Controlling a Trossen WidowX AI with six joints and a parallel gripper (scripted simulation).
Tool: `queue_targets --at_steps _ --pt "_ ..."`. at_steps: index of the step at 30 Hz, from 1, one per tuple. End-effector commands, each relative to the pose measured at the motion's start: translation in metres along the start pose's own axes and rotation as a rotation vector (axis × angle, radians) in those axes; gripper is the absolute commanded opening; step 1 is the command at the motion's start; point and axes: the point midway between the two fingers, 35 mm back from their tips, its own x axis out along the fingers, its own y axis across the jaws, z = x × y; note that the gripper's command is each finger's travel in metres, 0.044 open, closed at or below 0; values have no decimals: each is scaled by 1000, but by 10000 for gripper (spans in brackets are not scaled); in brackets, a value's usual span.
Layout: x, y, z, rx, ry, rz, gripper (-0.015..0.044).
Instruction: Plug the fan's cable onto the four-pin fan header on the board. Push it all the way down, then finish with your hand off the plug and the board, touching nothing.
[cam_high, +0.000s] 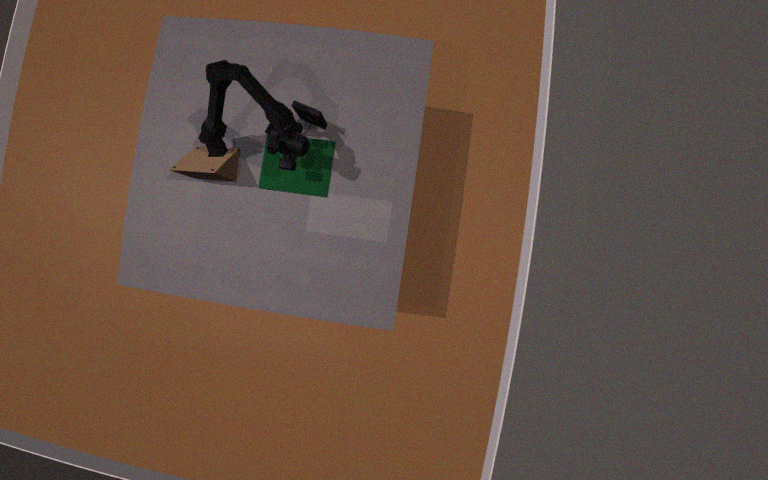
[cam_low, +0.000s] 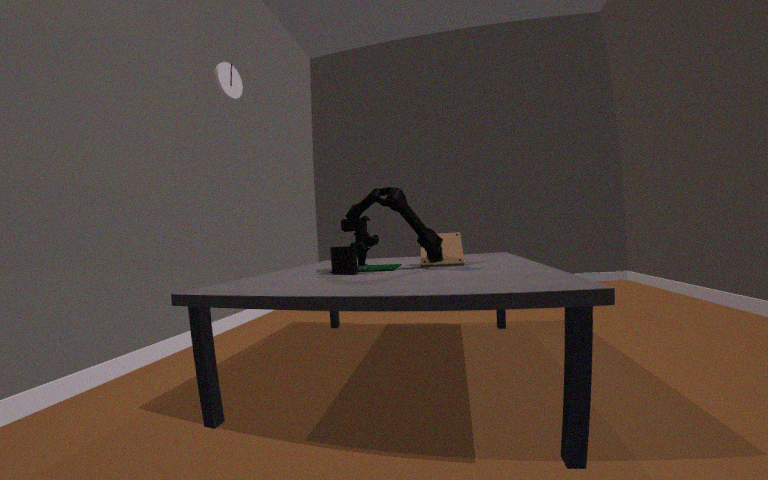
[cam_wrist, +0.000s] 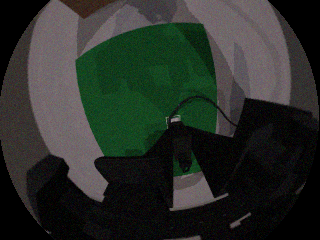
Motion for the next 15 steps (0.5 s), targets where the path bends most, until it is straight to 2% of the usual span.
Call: queue_targets --at_steps 1,15 --pt "3 -1 0 4 1 -4 0" --pt "11 -1 0 4 1 -5 0"
